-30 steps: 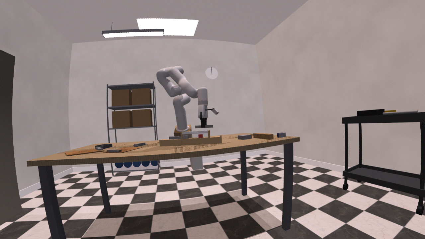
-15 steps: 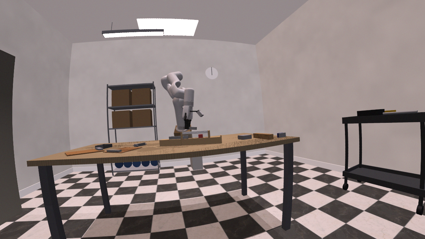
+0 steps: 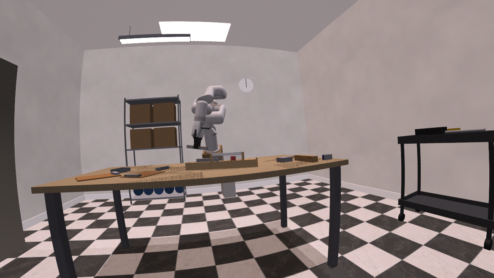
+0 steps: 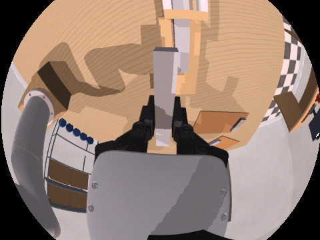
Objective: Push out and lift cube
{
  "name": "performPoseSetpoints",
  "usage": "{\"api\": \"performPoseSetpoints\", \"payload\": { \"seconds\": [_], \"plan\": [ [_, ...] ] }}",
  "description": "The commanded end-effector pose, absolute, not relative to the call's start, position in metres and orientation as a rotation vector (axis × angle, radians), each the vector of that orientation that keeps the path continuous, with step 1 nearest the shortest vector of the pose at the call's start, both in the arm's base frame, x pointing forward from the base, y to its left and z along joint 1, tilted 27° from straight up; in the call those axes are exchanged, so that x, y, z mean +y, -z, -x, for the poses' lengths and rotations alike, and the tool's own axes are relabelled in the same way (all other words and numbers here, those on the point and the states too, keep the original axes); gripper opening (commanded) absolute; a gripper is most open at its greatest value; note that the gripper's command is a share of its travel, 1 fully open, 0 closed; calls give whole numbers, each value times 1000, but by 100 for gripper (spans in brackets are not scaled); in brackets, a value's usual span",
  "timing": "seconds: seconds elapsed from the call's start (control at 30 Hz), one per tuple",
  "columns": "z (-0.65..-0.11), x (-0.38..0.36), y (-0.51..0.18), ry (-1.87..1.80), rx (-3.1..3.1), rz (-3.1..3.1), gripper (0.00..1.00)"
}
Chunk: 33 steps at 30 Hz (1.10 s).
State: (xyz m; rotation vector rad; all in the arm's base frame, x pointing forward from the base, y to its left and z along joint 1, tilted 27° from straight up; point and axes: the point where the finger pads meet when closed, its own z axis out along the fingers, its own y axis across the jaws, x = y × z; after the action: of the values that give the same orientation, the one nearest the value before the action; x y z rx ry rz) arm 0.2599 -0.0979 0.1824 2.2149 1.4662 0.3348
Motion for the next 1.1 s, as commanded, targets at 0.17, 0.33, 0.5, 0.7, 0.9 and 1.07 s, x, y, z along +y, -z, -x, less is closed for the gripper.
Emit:
{"api": "performPoseSetpoints", "payload": {
  "seconds": [0.17, 0.33, 0.5, 0.7, 0.9, 1.07],
  "plan": [
    [-272, -164, -185, -451, 1671, -2203, 0],
    [-272, -179, -186, -448, 1682, -2192, 0],
    [-272, -181, -186, -447, 1683, -2190, 0],
    [-279, -183, -173, -448, 1684, -2190, 0],
    [-292, -186, -148, -448, 1684, -2190, 0],
    [-293, -186, -146, -448, 1684, -2190, 0]
  ]
}}
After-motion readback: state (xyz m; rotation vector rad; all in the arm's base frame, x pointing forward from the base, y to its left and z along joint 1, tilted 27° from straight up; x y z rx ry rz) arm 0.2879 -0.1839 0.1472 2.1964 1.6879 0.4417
